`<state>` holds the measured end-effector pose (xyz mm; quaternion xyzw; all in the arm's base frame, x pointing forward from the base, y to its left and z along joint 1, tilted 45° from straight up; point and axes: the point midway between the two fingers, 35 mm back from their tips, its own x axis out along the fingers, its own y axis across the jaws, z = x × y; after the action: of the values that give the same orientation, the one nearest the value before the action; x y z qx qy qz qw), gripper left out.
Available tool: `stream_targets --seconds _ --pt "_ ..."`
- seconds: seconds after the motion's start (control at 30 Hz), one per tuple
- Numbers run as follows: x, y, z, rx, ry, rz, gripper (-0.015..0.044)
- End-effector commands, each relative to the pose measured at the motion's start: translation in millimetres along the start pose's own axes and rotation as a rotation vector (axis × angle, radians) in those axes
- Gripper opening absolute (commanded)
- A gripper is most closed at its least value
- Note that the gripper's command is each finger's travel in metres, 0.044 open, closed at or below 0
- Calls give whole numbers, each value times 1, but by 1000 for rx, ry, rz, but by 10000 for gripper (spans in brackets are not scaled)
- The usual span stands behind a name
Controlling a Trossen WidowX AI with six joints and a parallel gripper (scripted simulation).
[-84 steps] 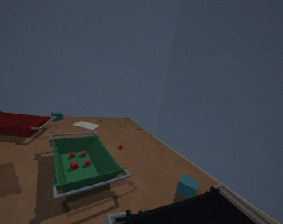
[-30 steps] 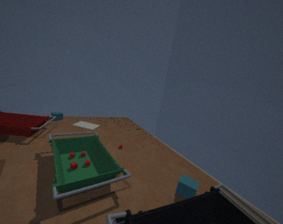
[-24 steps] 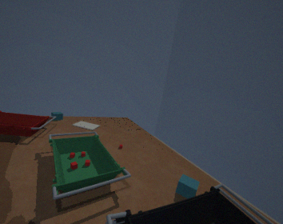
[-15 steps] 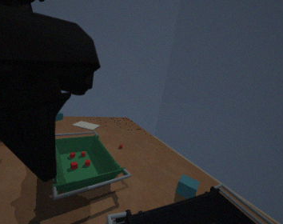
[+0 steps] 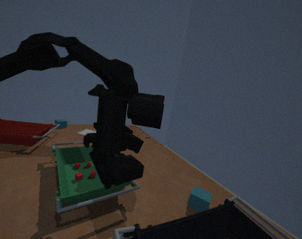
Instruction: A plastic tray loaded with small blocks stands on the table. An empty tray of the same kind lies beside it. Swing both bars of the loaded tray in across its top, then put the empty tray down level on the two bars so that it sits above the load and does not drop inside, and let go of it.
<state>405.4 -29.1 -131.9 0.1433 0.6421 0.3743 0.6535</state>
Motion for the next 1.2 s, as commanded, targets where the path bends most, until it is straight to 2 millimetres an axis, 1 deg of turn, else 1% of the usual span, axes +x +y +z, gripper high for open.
stream_targets --seconds 0.0,0.13,0.23,0.33,0.53,0.6,0.77,0.93,1.17 --pt "3 4 2 52 9 24 83" --pt "3 4 2 52 9 24 83" --pt "9 4 2 52 9 24 83" --pt "23 4 3 52 9 24 83" --pt "60 6 2 52 9 26 83" --pt "64 6 1 52 9 26 83" --pt "61 8 2 52 9 26 83" --pt "41 17 2 52 9 26 83" --pt "30 32 3 52 9 26 83"
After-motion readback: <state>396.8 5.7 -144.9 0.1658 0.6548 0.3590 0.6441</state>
